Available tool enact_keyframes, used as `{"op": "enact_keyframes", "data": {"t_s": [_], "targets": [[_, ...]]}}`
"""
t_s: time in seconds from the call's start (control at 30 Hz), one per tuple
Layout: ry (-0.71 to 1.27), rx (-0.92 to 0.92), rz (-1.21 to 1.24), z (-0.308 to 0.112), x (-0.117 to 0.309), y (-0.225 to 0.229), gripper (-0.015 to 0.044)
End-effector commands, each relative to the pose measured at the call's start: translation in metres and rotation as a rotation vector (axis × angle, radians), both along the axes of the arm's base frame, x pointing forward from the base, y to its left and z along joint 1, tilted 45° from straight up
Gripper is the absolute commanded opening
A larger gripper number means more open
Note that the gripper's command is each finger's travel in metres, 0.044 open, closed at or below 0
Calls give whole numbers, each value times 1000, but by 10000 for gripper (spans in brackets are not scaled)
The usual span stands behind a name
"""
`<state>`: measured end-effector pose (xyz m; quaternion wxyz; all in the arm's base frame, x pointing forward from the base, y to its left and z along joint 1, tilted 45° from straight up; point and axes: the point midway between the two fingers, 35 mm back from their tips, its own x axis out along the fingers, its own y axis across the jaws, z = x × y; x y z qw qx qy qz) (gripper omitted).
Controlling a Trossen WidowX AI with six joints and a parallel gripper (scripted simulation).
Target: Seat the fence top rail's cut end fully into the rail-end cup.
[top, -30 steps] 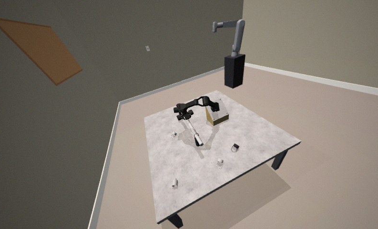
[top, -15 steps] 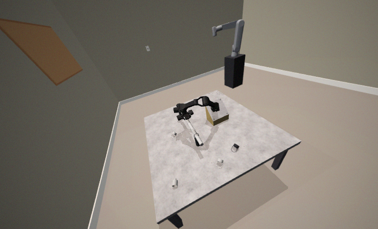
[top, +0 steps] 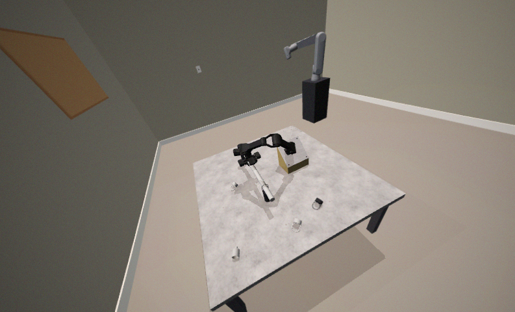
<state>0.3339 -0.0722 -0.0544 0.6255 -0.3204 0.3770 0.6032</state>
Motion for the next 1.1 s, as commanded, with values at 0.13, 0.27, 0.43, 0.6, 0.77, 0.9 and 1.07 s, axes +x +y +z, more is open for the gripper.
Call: {"op": "enact_keyframes", "data": {"t_s": [0.13,0.27,0.43,0.6,0.77,0.9,1.07], "targets": [[-7,-36,-14,2,2,-21,0],[-7,-36,-14,3,4,-22,0],[-7,-36,-14,3,5,-23,0],[-7,-36,-14,4,5,-24,0],[-7,-36,-14,1,4,-26,0],[-7,-37,-14,-2,4,-27,0],[-7,-37,-14,-5,3,-28,0]]}}
